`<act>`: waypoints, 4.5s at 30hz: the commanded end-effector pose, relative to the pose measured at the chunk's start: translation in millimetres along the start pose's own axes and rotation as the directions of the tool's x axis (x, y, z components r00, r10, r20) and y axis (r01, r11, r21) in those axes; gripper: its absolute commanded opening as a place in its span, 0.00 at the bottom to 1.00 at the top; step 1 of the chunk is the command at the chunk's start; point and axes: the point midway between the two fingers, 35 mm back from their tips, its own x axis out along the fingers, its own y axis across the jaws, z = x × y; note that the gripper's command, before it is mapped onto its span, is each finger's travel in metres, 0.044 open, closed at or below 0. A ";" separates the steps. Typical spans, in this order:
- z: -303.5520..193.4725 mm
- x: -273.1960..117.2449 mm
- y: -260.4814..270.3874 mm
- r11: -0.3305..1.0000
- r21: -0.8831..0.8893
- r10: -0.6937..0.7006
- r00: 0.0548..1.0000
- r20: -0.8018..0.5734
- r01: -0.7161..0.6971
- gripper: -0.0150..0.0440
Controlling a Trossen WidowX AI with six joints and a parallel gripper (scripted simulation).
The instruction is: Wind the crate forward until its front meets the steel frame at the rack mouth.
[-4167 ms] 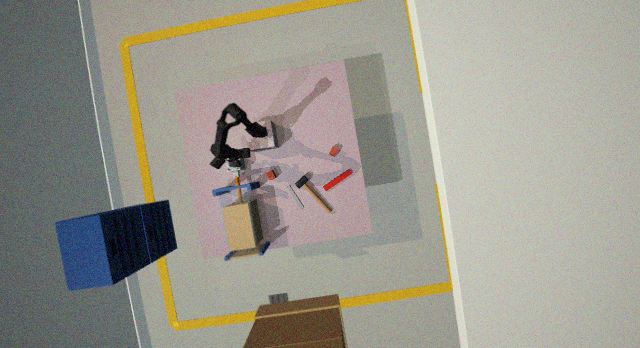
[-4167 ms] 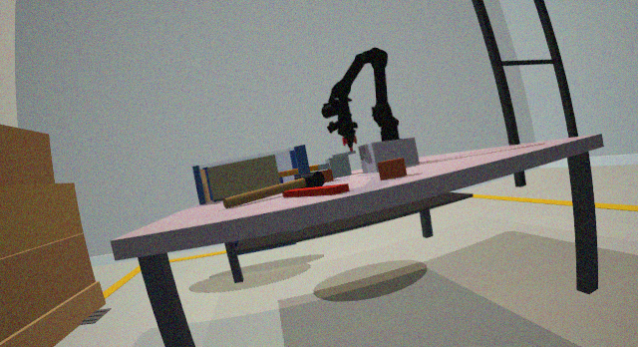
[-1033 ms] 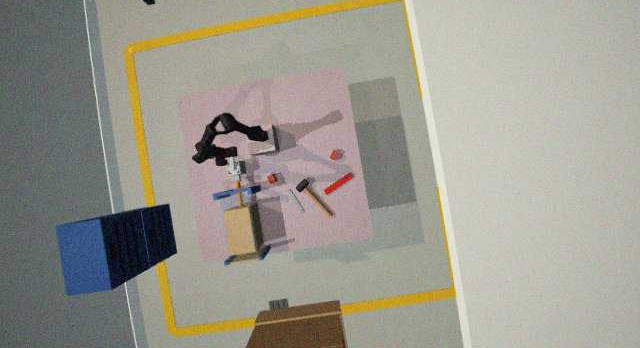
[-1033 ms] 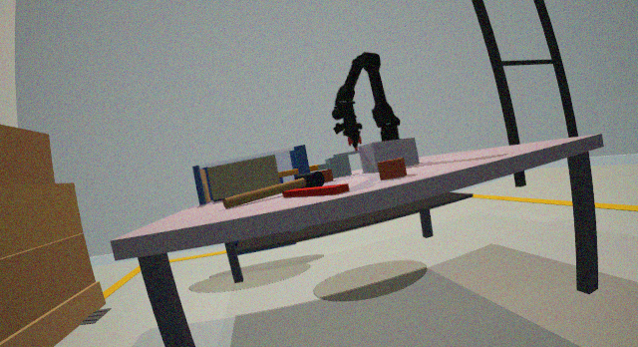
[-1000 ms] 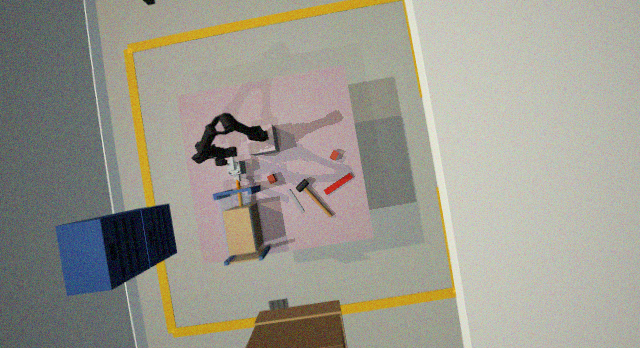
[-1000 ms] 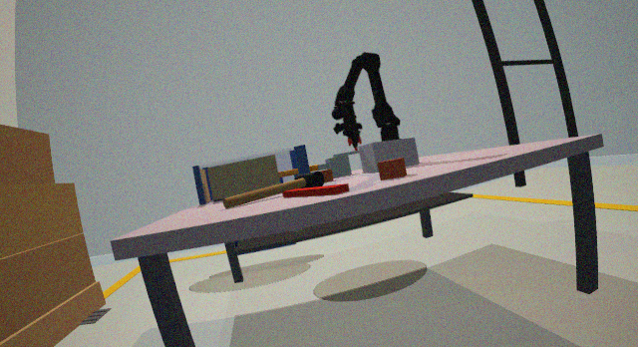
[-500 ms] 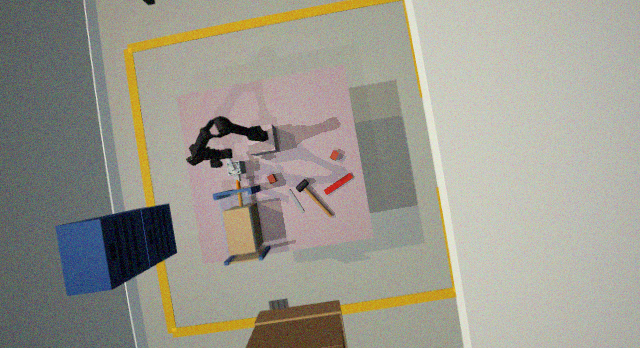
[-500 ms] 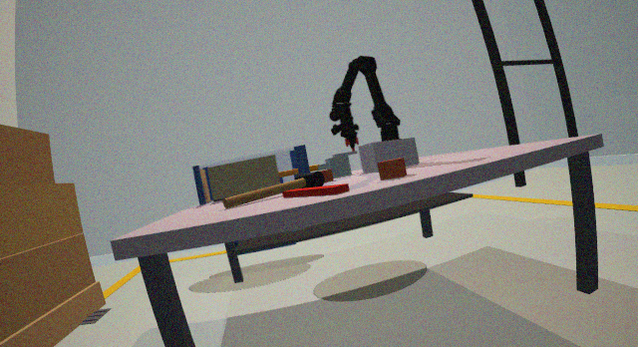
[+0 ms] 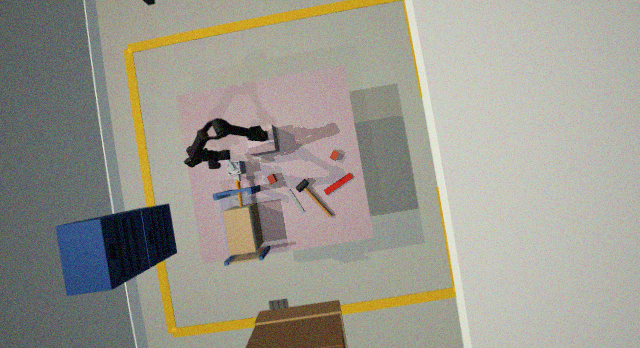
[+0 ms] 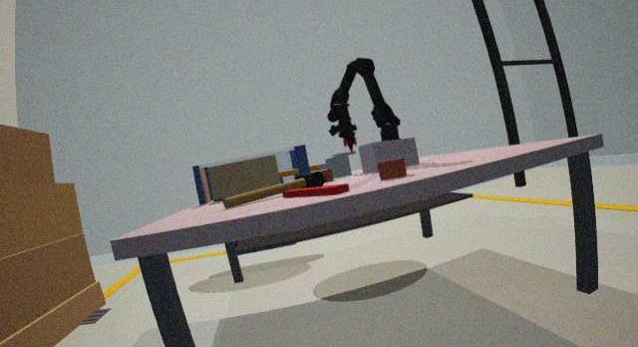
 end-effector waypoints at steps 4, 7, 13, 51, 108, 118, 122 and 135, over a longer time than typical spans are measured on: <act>15.1 0.4 -19.0 0.999 0.002 -0.040 0.999 0.022 0.040 0.25; 17.6 0.2 -21.4 0.999 0.002 -0.040 0.999 0.022 0.040 0.25; 23.4 -0.3 -26.1 0.999 0.002 -0.041 0.999 0.022 0.041 0.25; 66.6 -2.8 -45.2 0.999 0.002 -0.042 0.999 0.026 0.042 0.25; 136.0 -4.9 -32.6 0.999 0.002 -0.041 0.999 0.032 0.041 0.25; 146.4 -5.0 -25.5 0.999 0.002 -0.040 0.999 0.032 0.040 0.25; 150.3 -5.0 -22.3 0.999 0.002 -0.040 0.999 0.033 0.040 0.25; 161.7 -4.9 -10.9 0.999 0.002 -0.039 0.999 0.034 0.039 0.25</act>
